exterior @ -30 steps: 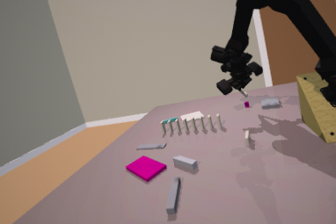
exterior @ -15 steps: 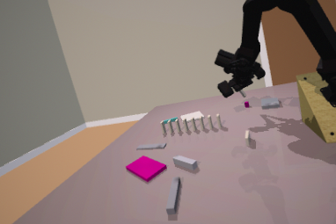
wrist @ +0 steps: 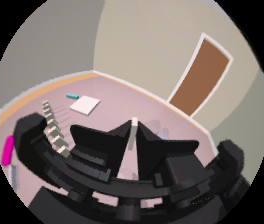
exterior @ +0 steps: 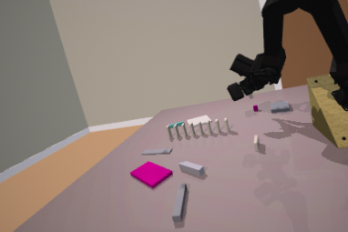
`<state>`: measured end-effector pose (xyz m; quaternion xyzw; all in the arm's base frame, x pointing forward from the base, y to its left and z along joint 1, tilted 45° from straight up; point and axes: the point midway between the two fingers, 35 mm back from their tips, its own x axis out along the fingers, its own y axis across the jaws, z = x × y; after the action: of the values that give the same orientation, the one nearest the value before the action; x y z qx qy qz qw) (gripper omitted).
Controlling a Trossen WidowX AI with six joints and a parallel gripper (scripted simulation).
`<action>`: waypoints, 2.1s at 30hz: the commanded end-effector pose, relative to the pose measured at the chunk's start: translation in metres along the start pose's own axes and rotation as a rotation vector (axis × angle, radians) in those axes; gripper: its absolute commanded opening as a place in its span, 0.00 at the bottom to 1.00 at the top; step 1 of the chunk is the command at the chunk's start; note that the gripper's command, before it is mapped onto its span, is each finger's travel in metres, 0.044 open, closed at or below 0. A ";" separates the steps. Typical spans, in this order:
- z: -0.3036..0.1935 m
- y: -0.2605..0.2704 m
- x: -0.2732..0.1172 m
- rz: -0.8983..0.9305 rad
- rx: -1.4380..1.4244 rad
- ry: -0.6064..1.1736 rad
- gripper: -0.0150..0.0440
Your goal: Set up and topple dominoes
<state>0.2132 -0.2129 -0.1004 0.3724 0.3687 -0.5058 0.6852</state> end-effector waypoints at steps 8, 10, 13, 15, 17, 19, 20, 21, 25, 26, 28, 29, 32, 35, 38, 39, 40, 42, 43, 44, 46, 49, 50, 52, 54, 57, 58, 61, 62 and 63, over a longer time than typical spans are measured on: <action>0.002 -0.002 -0.024 0.054 0.076 -0.169 0.29; 0.002 -0.002 -0.030 0.067 0.091 -0.198 0.29; 0.003 -0.003 -0.038 0.087 0.115 -0.242 0.29; 0.003 -0.004 -0.044 0.102 0.131 -0.270 0.29; 0.003 -0.005 -0.049 0.115 0.147 -0.295 0.29; 0.003 -0.005 -0.051 0.121 0.153 -0.304 0.29; 0.003 -0.005 -0.051 0.121 0.153 -0.304 0.29; 0.003 -0.005 -0.051 0.121 0.153 -0.304 0.29; 0.003 -0.005 -0.051 0.121 0.153 -0.304 0.29; 0.003 -0.005 -0.051 0.121 0.153 -0.304 0.29; 0.003 -0.005 -0.051 0.121 0.153 -0.304 0.29; 0.003 -0.005 -0.051 0.121 0.153 -0.304 0.29; 0.003 -0.005 -0.051 0.121 0.153 -0.304 0.29; 0.003 -0.005 -0.051 0.121 0.153 -0.304 0.29; 0.002 -0.004 -0.051 0.120 0.153 -0.303 0.29; 0.000 -0.003 -0.049 0.120 0.153 -0.302 0.29; -0.002 -0.002 -0.048 0.120 0.154 -0.300 0.29; -0.006 0.000 -0.045 0.119 0.154 -0.297 0.29; -0.008 0.001 -0.044 0.119 0.155 -0.296 0.29; -0.010 0.002 -0.043 0.119 0.155 -0.295 0.29; -0.014 0.004 -0.040 0.118 0.156 -0.292 0.29; -0.022 0.007 -0.036 0.117 0.153 -0.286 0.29; -0.024 0.008 -0.035 0.117 0.152 -0.283 0.29; -0.030 0.009 -0.032 0.116 0.151 -0.280 0.29; -0.035 0.011 -0.030 0.115 0.150 -0.277 0.29; -0.042 0.013 -0.026 0.115 0.149 -0.275 0.29; -0.044 0.013 -0.025 0.114 0.149 -0.275 0.29; -0.051 0.014 -0.021 0.114 0.149 -0.276 0.29; -0.053 0.015 -0.020 0.114 0.149 -0.276 0.29; -0.056 0.015 -0.019 0.114 0.149 -0.276 0.29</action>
<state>0.2149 -0.1564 -0.1015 0.3693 0.2151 -0.5365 0.7277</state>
